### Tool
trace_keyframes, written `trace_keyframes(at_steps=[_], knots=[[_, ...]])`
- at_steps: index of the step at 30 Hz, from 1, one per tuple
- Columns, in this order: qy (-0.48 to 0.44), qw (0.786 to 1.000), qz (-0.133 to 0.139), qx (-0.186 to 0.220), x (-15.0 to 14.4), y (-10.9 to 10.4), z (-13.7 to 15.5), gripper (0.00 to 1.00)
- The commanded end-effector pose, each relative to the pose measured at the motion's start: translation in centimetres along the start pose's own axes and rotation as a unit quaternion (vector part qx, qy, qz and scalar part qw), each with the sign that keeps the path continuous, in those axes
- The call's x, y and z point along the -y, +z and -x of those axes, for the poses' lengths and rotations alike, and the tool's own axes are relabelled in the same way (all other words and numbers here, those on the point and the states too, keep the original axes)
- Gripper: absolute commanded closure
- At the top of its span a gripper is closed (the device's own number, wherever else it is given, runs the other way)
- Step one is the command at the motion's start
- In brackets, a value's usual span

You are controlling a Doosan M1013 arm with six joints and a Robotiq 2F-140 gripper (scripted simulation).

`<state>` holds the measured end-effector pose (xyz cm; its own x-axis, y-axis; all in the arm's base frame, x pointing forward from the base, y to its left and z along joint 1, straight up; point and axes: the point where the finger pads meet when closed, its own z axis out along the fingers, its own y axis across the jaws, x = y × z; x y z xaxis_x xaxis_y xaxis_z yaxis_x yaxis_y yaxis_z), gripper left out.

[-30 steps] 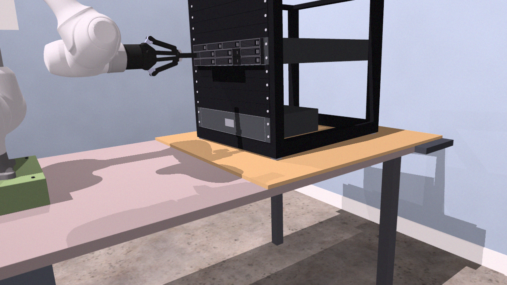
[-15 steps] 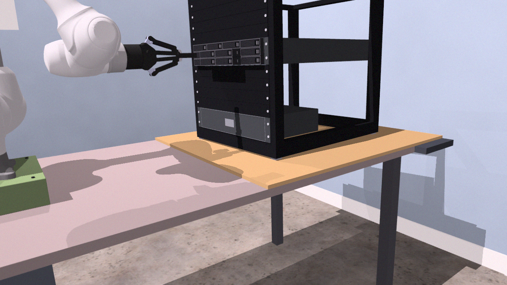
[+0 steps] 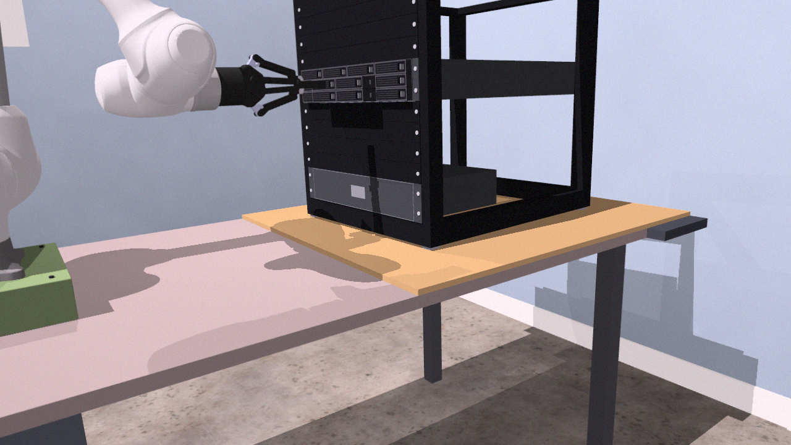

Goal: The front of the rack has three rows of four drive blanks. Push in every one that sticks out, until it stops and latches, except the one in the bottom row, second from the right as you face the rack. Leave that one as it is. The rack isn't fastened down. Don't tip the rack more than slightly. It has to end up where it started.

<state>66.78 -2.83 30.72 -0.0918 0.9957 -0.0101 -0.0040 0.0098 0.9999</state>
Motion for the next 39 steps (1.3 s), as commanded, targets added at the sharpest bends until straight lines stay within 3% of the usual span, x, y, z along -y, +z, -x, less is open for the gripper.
trace_keyframes(at_steps=[1, 10, 17, 39], knots=[[0.002, 1.0, -0.001, -0.002, 0.0, 1.4, 0.2, 0.9], [0.002, 1.0, -0.001, -0.002, -0.1, 2.5, 0.5, 0.9], [0.002, 1.0, -0.001, -0.002, -0.1, 5.9, 0.5, 0.9], [0.002, 1.0, -0.001, -0.002, -0.1, 6.0, 0.5, 0.9]])
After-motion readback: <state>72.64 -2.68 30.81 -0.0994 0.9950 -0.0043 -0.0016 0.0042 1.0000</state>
